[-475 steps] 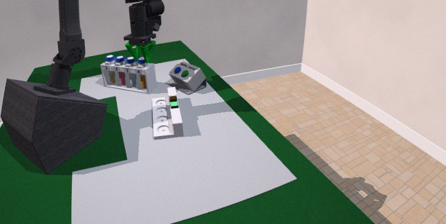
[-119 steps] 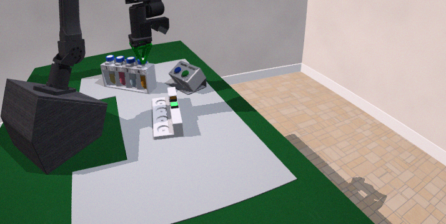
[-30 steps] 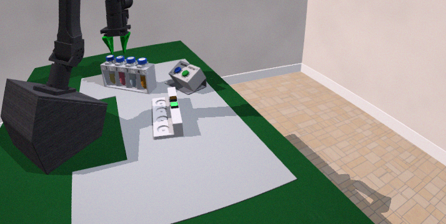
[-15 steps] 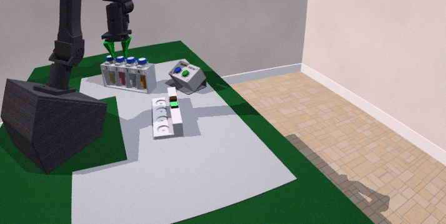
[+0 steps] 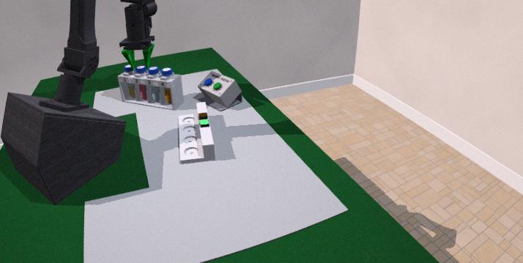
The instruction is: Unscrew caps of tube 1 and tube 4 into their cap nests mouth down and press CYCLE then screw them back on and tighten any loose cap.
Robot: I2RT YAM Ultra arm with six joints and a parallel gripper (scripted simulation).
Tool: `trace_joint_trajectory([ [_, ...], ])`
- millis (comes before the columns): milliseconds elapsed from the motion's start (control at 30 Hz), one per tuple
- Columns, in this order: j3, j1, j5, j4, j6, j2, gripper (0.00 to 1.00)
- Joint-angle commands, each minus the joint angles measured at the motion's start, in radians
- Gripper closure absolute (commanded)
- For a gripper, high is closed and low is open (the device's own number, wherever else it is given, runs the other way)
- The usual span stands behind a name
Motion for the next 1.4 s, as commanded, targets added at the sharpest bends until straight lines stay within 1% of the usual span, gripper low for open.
trace_joint_trajectory([
  [0,0.002,0.000,-0.001,0.011,-0.001,-0.002,0.51],
  [500,-0.006,-0.004,-0.002,0.034,-0.004,0.012,0.51],
  [533,-0.007,-0.004,-0.002,0.034,-0.004,0.012,1.00],
  [933,-0.007,-0.004,-0.002,0.034,-0.004,0.012,1.00],
  [1033,-0.007,-0.004,-0.003,0.034,0.016,0.012,1.00],
  [1367,-0.007,-0.004,-0.003,0.034,0.216,0.012,1.00],
])
